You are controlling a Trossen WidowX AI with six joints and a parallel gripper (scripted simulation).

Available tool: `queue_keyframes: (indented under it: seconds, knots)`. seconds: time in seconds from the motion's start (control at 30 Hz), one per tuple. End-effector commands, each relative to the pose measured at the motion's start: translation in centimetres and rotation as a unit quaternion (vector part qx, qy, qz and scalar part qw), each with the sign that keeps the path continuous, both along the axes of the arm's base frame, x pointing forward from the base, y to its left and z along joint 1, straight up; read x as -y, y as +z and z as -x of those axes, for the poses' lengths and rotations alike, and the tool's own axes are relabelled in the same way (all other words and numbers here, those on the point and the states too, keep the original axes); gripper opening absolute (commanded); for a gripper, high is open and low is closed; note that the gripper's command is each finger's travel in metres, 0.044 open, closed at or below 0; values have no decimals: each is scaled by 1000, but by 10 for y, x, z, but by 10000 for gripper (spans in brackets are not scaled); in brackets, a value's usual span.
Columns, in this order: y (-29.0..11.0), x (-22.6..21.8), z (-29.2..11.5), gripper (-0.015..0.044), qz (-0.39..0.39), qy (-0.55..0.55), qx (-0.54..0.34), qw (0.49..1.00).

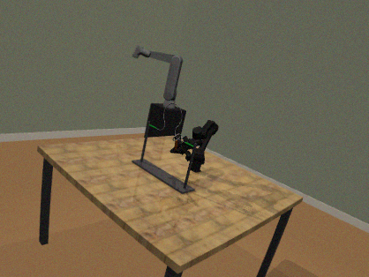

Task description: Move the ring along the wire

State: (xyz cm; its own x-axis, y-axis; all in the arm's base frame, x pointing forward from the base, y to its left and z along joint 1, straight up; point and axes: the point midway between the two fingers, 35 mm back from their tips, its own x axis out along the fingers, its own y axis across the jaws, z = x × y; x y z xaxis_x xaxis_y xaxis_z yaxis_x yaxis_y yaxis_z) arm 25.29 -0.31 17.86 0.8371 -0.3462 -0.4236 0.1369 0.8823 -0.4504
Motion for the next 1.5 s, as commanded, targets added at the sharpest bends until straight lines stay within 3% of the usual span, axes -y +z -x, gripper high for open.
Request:
queue_keyframes:
  seconds: [0.0, 0.63, 1.47]
  knots:
    - [-7, -14, -1, -150, -44, 4, -4, 999]
    - [-14, -62, -2, -150, -181, 7, 0, 984]
    - [-15, -94, -2, -150, -211, 7, 2, 977]
